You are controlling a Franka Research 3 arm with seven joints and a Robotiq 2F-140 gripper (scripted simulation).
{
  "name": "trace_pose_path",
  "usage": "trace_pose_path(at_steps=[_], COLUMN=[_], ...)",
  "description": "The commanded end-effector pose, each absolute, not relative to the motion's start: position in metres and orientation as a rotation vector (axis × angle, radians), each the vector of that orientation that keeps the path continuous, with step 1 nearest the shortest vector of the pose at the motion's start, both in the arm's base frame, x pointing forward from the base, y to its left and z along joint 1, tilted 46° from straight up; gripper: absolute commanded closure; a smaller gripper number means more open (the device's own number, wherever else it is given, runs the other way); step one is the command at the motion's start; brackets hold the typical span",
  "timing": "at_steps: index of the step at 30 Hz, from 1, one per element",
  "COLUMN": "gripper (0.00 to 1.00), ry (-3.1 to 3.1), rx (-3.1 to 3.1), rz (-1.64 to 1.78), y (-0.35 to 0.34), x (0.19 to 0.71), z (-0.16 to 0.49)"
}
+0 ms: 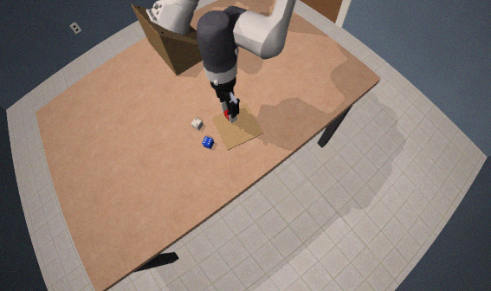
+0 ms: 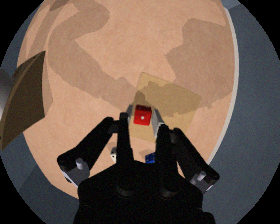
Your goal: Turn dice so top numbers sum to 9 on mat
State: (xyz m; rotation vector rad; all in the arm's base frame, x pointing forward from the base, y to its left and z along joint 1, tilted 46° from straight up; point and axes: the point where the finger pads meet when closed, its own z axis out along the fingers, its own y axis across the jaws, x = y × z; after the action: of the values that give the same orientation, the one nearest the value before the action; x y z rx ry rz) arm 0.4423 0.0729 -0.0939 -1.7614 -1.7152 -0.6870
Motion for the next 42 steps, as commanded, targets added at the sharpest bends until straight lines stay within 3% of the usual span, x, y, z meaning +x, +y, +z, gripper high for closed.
trace_pose_path(at_steps=[1,33,34,42], gripper=[0.72,0.72,0.00,0.00], ry=[-1.721,-1.721,-1.721,-1.721], rx=[-1.760,-1.760,-1.760,-1.760], rz=[-0.690,-0.690,-0.690,-0.690], y=[0.074,0.010,0.010,0.010], x=[0.444,0.446,0.446,0.446], z=[-0.094,-0.031,-0.031,-0.031])
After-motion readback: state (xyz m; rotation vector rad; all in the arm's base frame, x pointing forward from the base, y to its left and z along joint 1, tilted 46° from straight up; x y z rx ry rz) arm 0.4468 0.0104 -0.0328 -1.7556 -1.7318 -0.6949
